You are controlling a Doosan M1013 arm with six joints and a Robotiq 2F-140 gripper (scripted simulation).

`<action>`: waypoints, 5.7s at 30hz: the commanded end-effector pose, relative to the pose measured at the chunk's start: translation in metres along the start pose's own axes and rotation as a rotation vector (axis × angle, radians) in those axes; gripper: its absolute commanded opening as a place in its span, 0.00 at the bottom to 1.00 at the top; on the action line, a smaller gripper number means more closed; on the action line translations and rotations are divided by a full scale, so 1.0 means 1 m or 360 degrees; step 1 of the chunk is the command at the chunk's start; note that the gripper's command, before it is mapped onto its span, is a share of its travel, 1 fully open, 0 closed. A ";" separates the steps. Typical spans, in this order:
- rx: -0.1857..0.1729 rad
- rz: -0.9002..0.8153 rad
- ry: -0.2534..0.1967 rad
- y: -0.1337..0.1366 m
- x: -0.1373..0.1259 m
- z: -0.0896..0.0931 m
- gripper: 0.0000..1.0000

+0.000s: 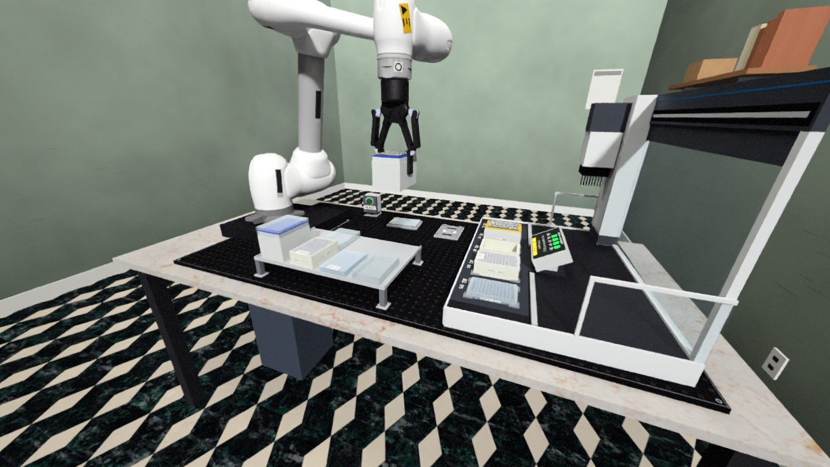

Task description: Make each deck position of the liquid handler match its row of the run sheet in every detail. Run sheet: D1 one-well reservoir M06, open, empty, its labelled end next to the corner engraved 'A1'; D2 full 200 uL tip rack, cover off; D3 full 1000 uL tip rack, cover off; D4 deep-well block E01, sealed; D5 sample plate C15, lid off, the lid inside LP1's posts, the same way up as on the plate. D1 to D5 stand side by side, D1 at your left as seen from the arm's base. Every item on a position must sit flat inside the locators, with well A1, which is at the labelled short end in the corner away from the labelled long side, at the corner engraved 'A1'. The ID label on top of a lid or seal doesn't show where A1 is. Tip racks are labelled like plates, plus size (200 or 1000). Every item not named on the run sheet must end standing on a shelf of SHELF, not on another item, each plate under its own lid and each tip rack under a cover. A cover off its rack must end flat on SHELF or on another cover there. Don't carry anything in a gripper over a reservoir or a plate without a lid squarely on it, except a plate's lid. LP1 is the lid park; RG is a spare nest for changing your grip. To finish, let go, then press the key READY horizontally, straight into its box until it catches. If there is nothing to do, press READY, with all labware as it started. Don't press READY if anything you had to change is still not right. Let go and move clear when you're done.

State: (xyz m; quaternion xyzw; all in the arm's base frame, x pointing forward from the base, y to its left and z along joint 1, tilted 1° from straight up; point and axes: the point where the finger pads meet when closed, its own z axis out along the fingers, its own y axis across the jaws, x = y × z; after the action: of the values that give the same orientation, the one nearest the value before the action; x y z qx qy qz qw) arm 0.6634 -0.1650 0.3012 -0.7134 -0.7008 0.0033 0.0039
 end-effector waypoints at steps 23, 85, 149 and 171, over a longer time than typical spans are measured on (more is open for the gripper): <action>-0.0002 -0.0001 0.0000 0.000 -0.001 -0.001 0.10; -0.0002 -0.0001 0.0000 0.000 -0.001 0.047 0.10; -0.0002 -0.0001 0.0000 0.001 -0.001 0.141 0.10; -0.0002 -0.0001 0.0000 0.001 -0.001 0.172 0.10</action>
State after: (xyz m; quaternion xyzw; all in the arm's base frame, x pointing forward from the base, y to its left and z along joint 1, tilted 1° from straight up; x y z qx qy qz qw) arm 0.6618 -0.1662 0.1297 -0.7132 -0.7009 0.0033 0.0040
